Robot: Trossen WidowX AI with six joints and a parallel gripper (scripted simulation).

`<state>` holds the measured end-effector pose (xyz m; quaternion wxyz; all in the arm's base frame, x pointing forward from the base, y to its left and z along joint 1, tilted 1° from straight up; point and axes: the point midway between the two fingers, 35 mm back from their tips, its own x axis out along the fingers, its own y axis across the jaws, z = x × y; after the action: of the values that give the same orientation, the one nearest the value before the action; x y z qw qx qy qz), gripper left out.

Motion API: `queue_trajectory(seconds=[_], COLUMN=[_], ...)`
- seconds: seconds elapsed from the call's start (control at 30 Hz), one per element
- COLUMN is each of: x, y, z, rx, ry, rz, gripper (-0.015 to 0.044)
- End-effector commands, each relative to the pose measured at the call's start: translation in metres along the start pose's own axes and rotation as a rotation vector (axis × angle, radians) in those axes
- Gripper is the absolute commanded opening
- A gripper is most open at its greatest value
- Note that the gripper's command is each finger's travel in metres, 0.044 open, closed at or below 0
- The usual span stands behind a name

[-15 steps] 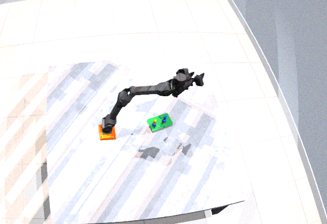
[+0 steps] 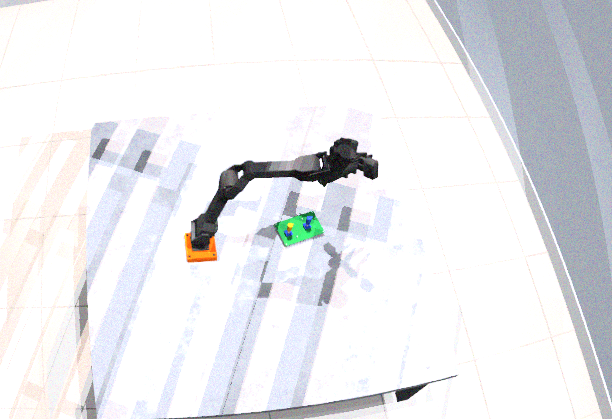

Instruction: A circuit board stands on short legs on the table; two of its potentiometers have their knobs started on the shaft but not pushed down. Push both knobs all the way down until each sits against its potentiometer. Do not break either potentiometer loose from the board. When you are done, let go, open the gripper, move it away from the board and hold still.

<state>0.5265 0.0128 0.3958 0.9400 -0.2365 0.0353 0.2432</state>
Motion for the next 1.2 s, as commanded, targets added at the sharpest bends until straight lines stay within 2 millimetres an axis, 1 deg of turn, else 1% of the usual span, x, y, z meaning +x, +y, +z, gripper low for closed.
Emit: queue_trajectory(seconds=[0.0,0.3,0.57,0.87,1.17], x=[0.002,-0.004,-0.021,-0.055,-0.102], y=[0.015,0.05,0.086,0.128,0.168], z=[-0.026,-0.085,-0.133,-0.179,-0.212], rx=[0.092,0.263,0.386,0.488,0.547], ry=[0.11,0.366,0.607,0.891,1.184], rz=[0.018,0.057,0.088,0.121,0.151], gripper=[0.0,0.0,0.0,0.0,0.0])
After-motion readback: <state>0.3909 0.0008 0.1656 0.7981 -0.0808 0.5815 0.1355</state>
